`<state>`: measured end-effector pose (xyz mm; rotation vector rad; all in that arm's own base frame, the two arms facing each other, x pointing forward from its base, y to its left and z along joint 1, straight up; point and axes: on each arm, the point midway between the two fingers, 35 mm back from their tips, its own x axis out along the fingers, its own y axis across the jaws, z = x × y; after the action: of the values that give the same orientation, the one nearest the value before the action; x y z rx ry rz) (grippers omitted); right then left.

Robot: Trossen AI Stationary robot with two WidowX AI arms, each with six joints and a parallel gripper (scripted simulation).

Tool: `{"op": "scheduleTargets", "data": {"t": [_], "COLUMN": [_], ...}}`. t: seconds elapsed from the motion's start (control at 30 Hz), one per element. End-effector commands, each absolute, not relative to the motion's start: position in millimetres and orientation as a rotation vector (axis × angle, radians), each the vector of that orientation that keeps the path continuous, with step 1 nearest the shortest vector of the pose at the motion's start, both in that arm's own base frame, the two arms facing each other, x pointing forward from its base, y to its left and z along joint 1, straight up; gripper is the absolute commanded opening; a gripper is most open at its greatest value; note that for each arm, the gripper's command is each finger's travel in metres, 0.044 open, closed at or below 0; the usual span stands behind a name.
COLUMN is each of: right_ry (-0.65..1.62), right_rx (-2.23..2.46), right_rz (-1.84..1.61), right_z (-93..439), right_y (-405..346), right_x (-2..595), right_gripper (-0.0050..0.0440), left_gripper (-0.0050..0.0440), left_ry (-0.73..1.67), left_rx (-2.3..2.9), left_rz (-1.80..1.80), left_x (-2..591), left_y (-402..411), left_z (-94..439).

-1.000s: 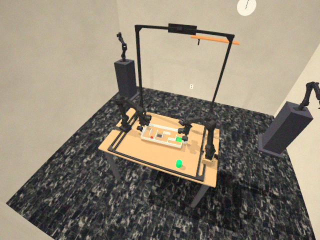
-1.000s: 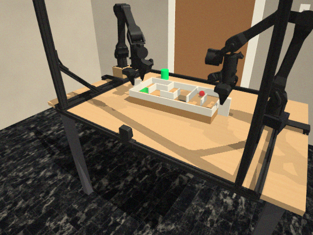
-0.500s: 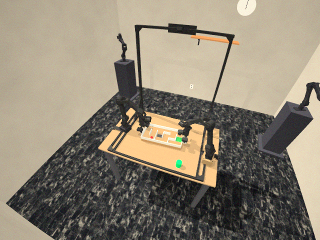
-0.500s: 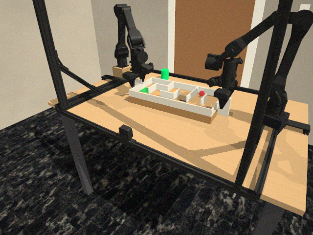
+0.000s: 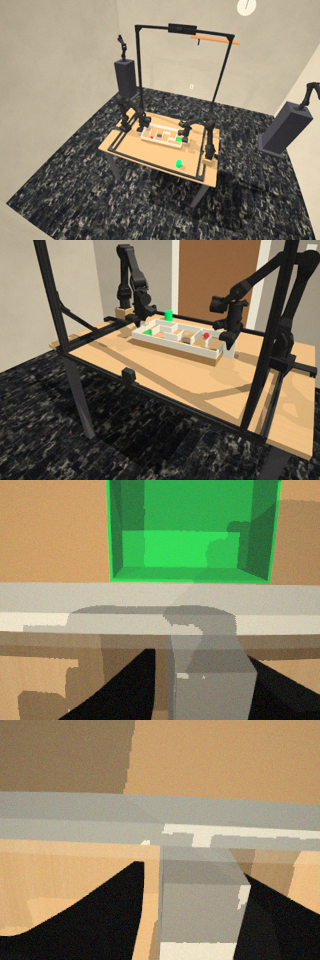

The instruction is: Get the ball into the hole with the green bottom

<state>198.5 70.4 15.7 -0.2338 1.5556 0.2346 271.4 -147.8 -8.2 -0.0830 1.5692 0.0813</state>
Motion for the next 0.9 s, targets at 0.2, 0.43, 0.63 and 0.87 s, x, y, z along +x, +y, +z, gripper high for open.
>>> {"op": "scheduleTargets", "data": {"t": [0.2,0.43,0.63,0.87], "right_ry": [1.558,1.558,1.558,1.558], "right_rx": [-0.231,-0.231,-0.231,-0.231], "right_rz": [0.231,0.231,0.231,0.231], "right_z": [15,15,20,32], "right_y": [70,70,70,70], "right_x": [198,198,198,198], "right_gripper": [0.002,0.002,0.002,0.002], "left_gripper": [0.002,0.002,0.002,0.002], "left_ry": [1.569,1.569,1.569,1.569], "left_rx": [-0.083,-0.083,-0.083,-0.083], "left_rz": [0.083,0.083,0.083,0.083], "left_x": [271,271,271,271], "left_y": [-147,-147,-148,-148], "left_z": [-9,-9,-4,10]}}
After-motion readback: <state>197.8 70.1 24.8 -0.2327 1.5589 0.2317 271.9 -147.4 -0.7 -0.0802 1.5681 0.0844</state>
